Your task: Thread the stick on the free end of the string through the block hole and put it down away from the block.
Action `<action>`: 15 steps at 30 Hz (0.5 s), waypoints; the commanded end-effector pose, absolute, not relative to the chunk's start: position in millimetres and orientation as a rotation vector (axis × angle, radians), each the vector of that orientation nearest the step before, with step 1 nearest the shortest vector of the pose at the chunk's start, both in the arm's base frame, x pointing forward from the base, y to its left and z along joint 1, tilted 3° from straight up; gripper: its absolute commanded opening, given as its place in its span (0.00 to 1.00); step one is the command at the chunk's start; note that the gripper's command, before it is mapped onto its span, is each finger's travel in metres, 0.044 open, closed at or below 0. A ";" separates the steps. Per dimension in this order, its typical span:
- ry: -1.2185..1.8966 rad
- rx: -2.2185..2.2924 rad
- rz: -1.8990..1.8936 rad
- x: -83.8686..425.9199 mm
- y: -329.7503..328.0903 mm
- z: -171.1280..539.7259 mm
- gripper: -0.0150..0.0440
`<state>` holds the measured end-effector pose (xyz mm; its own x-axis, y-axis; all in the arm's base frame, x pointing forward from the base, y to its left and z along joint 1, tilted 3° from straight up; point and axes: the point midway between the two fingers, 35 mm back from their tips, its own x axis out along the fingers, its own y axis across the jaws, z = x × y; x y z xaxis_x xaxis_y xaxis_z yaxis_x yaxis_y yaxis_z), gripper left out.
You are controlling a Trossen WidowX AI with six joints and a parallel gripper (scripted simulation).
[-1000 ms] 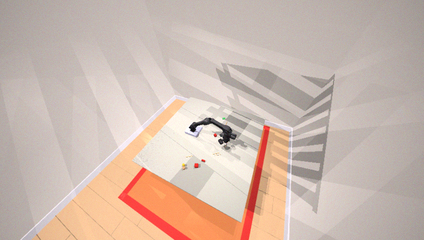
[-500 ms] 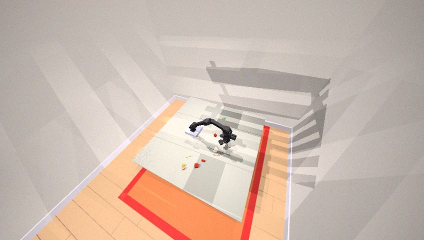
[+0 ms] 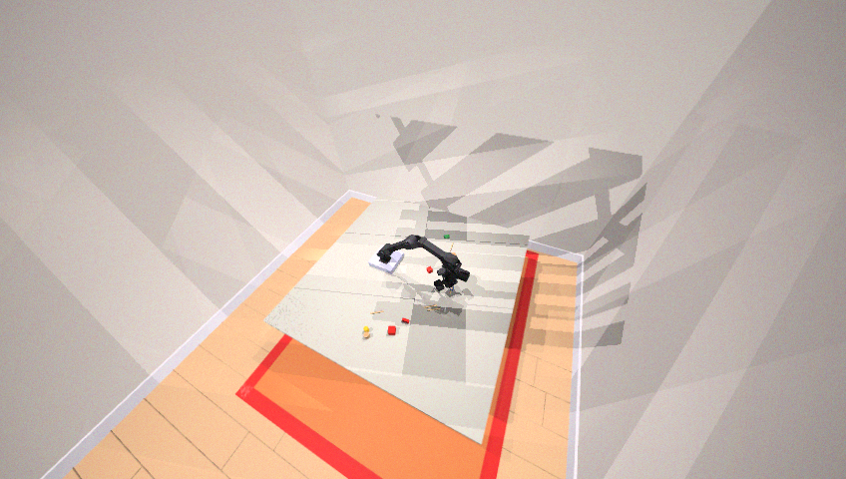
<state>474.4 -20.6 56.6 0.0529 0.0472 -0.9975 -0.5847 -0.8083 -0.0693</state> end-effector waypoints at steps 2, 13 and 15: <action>0.536 -1.880 1.810 470.3 -22.8 53.2 0.25; 0.536 -1.879 1.812 462.0 -26.6 44.0 0.25; 0.536 -1.878 1.812 460.3 -27.2 42.3 0.25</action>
<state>463.6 -26.0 44.1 0.0510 0.0467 -0.9976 -0.5848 -0.8083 -0.0677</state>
